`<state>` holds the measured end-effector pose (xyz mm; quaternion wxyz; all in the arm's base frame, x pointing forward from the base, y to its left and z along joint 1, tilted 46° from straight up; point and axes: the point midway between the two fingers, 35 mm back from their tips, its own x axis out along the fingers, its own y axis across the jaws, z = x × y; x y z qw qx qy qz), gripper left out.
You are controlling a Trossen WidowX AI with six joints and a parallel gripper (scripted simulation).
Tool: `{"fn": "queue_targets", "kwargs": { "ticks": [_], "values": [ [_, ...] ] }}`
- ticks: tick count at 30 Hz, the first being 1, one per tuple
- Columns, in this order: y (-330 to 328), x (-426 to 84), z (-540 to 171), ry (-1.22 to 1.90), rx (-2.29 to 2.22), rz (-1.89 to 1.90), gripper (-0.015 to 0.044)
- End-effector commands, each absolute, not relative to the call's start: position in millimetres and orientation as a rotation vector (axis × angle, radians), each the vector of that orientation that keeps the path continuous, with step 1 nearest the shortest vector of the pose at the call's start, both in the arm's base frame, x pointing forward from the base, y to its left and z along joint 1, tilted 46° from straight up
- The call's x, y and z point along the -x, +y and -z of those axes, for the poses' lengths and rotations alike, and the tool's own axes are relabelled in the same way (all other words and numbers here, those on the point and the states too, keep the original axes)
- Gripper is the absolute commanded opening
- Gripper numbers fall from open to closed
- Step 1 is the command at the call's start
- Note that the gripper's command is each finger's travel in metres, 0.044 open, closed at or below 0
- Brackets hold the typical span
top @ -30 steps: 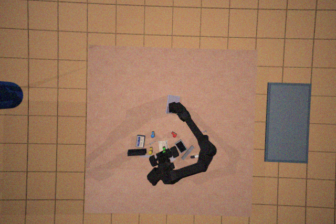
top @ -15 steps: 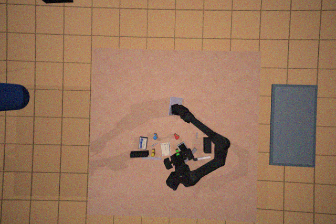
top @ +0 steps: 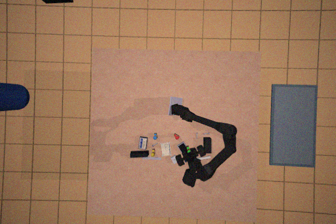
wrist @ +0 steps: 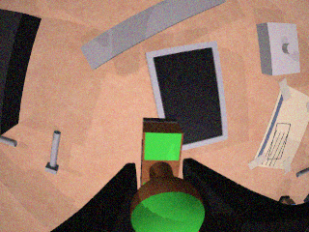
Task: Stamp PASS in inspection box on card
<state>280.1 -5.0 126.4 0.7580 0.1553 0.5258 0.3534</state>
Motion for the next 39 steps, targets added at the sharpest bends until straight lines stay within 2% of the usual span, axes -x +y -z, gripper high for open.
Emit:
{"fn": "queue_targets", "kwargs": {
  "ticks": [1,11,39],
  "values": [
    [11.5,-271.0,-139.8,1.141,-0.349,-0.774,0.0],
    [27.6,-260.8,-151.3,1.137,-0.353,-0.781,0.0],
    [57.6,-271.2,-120.0,1.138,-0.351,-0.779,0.0]
  ]
}}
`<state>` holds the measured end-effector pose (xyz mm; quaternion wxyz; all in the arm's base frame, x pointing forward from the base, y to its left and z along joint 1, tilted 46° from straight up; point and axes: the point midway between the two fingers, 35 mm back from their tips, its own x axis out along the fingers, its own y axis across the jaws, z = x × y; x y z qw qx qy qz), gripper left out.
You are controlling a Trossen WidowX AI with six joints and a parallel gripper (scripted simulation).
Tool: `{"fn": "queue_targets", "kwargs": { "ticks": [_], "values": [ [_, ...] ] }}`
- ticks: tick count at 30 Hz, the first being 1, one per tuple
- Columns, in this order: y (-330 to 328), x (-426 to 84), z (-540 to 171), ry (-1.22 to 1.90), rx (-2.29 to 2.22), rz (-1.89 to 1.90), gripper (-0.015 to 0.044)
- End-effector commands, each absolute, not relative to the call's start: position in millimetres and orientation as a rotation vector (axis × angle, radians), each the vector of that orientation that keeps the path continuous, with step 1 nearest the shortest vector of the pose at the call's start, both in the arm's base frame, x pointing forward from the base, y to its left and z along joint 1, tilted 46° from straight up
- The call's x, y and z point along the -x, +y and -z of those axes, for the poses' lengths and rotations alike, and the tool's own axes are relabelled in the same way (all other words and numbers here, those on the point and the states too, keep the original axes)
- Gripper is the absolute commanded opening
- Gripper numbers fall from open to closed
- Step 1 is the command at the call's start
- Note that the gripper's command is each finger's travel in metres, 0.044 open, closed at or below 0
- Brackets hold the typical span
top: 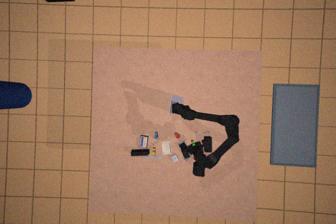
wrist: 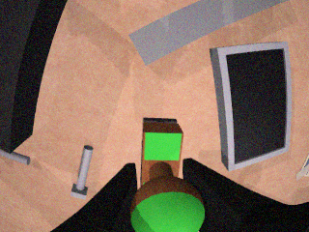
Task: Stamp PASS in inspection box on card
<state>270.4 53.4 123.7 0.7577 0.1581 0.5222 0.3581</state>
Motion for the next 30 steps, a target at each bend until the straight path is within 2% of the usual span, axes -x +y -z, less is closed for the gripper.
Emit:
{"fn": "queue_targets", "kwargs": {
  "ticks": [1,16,26,30],
  "values": [
    [58.8,-271.4,-118.9,1.138,-0.351,-0.78,0.0],
    [75.6,-273.7,-104.8,1.134,-0.355,-0.783,0.0],
    [73.0,-273.5,-107.4,1.133,-0.349,-0.786,0.0254],
    [65.6,-273.6,-112.7,1.136,-0.346,-0.782,0.0254]
  ]
}}
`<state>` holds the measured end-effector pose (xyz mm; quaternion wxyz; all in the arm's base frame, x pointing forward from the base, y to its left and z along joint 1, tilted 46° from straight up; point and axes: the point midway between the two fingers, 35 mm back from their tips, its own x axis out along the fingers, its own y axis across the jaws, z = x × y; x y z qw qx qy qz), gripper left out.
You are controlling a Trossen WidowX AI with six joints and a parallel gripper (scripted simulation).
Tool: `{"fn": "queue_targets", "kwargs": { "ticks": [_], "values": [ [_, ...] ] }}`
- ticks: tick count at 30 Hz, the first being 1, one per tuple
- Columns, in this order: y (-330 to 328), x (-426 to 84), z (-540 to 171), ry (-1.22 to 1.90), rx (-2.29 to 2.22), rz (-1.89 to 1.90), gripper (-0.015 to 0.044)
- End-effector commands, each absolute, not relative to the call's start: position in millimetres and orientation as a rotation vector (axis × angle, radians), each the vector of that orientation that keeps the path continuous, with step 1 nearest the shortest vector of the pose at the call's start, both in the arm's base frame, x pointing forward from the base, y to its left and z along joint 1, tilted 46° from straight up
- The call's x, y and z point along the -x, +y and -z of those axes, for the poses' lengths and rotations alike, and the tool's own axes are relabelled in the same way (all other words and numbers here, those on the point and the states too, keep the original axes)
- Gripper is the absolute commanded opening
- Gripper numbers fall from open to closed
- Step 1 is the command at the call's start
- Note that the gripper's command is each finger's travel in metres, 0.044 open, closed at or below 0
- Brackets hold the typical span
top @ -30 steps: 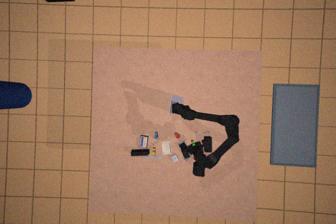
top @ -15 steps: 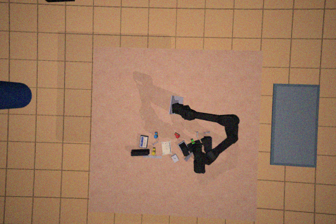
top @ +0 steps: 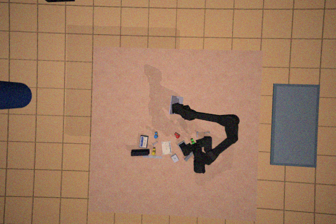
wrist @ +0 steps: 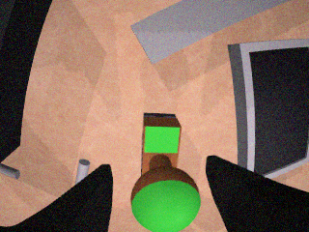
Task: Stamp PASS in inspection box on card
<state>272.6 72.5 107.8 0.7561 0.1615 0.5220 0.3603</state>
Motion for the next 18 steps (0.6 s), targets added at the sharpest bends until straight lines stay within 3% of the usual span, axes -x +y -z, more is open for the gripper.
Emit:
{"fn": "queue_targets", "kwargs": {
  "ticks": [1,8,18],
  "values": [
    [56.6,-273.2,-119.5,1.139,-0.343,-0.778,0.0254],
    [-6.7,-252.1,-183.9,1.141,-0.352,-0.779,0.0254],
    [-8.5,-250.9,-186.5,1.14,-0.353,-0.78,0.0254]
  ]
}}
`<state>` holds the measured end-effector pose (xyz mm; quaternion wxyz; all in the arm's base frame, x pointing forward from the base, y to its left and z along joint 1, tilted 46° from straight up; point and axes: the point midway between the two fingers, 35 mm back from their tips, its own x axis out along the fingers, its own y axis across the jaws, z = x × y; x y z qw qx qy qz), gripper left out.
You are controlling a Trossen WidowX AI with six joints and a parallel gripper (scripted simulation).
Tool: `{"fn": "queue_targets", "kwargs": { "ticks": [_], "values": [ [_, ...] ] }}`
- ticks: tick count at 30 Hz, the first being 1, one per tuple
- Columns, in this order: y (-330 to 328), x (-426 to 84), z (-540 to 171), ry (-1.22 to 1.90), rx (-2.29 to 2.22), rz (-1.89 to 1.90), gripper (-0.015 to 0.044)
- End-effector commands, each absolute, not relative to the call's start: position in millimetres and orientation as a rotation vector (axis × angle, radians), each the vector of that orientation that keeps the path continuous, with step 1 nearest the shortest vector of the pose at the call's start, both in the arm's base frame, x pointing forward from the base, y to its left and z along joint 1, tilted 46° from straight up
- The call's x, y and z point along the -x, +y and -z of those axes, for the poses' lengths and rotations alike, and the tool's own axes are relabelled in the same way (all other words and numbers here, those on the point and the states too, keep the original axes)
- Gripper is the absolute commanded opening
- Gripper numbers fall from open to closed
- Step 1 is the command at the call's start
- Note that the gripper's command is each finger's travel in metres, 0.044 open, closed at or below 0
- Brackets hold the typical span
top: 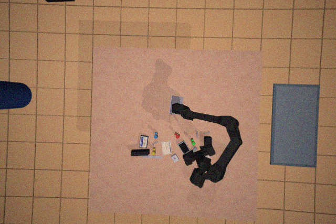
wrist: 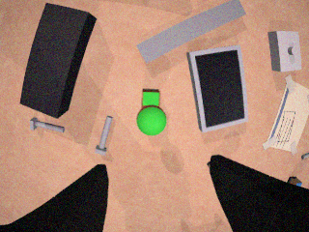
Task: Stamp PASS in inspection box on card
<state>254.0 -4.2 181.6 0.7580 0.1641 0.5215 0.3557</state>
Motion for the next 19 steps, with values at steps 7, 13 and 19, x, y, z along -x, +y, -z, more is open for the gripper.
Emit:
{"fn": "queue_targets", "kwargs": {
  "ticks": [7,13,19],
  "values": [
    [-8.5,-250.9,-186.5,1.14,-0.353,-0.78,0.0254],
    [-7.6,-251.3,-186.4,1.138,-0.36,-0.78,0.0254],
    [-7.6,-251.3,-186.4,1.138,-0.36,-0.78,0.0254]
  ]
}}
